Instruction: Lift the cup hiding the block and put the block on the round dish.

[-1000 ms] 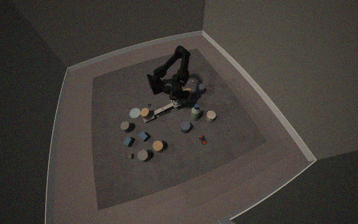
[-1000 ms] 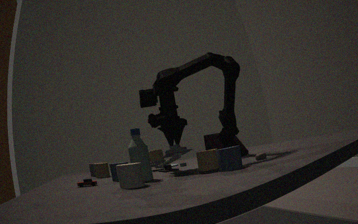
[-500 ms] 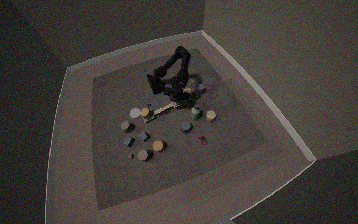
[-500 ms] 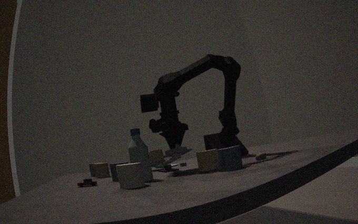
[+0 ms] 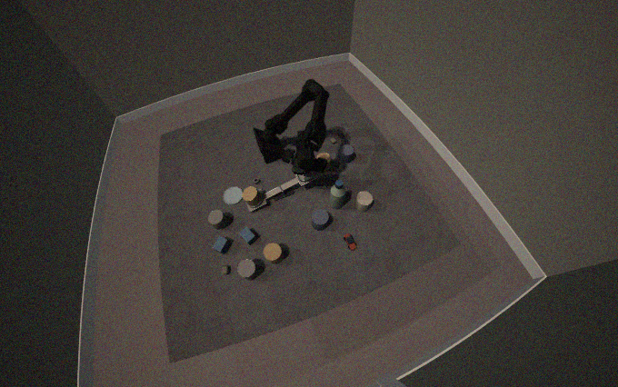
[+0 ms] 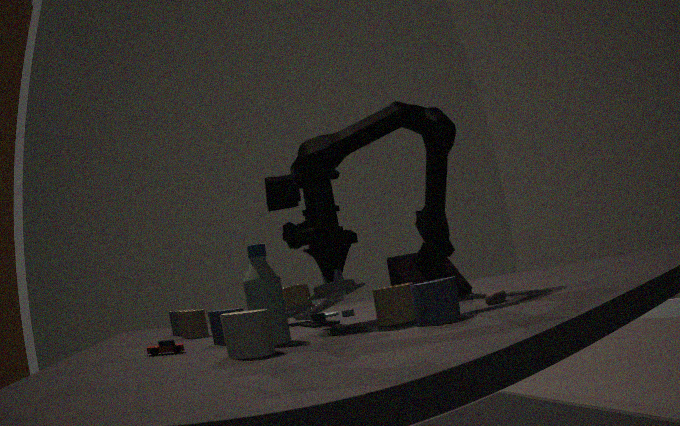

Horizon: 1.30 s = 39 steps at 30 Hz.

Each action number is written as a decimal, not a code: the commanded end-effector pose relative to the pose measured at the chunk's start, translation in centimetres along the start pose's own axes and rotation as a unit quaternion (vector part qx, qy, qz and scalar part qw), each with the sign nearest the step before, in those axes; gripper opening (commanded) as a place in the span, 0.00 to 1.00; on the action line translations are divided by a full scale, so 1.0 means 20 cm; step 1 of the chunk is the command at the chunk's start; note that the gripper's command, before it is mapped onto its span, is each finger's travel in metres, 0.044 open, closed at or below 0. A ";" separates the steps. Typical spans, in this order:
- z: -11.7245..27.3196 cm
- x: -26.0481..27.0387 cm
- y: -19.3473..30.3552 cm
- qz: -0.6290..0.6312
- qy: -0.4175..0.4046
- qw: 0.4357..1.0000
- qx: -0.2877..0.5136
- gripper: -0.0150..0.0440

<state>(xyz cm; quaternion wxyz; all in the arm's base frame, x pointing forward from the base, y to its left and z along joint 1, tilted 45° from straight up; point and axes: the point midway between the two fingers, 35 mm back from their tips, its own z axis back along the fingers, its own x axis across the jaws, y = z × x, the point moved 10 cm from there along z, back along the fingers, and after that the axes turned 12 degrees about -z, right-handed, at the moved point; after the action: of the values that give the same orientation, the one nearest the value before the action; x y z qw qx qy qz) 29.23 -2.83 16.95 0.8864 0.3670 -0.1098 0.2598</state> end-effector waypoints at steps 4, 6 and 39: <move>0.19 0.01 -0.01 0.003 -0.003 1.000 -0.007 0.25; 0.24 0.01 -0.01 0.003 -0.002 1.000 -0.007 0.25; 0.34 -0.41 -0.69 -0.006 0.005 1.000 -0.027 0.25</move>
<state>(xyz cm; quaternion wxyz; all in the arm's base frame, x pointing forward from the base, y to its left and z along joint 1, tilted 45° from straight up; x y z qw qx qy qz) 30.12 -17.04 12.68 0.8966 0.3484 -0.1086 0.2510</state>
